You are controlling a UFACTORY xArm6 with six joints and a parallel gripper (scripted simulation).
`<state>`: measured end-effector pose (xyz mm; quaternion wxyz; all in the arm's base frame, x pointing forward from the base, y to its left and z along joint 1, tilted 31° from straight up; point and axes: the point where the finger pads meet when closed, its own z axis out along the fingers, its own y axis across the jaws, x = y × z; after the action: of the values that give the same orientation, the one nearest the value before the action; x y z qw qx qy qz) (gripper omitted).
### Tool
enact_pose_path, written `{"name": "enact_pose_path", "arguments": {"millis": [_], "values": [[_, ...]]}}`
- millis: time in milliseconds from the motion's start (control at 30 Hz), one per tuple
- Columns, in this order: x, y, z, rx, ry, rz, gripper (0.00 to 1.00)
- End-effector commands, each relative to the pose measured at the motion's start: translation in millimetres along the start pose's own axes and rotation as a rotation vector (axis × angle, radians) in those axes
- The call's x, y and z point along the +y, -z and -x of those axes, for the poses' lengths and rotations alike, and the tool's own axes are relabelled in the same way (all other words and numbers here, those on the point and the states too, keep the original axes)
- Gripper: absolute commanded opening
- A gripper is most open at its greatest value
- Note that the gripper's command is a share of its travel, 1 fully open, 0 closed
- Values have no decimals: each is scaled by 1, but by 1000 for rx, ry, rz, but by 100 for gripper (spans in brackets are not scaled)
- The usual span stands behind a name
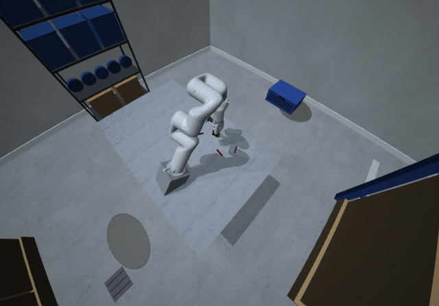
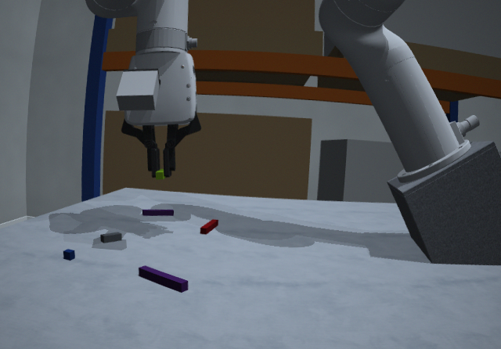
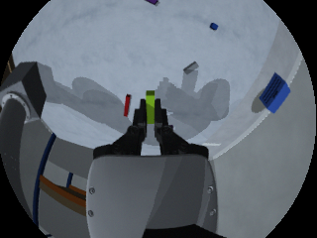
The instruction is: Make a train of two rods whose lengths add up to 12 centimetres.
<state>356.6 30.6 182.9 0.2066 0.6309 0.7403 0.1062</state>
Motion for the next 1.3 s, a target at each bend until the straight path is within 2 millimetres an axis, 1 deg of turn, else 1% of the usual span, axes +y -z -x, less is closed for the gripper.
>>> {"name": "enact_pose_path", "arguments": {"millis": [0, 200, 267, 300, 400, 667, 1267], "values": [[-4, -1, 24, 32, -164, -16, 4], [-8, 0, 51, 39, -367, -8, 4], [-8, 0, 51, 39, -367, -8, 4], [-9, 1, 65, 41, -466, 2, 4], [-9, 2, 75, 42, -536, 11, 4], [-10, 8, 116, 37, -795, 64, 4], [-9, 8, 118, 36, -807, 67, 4]]}}
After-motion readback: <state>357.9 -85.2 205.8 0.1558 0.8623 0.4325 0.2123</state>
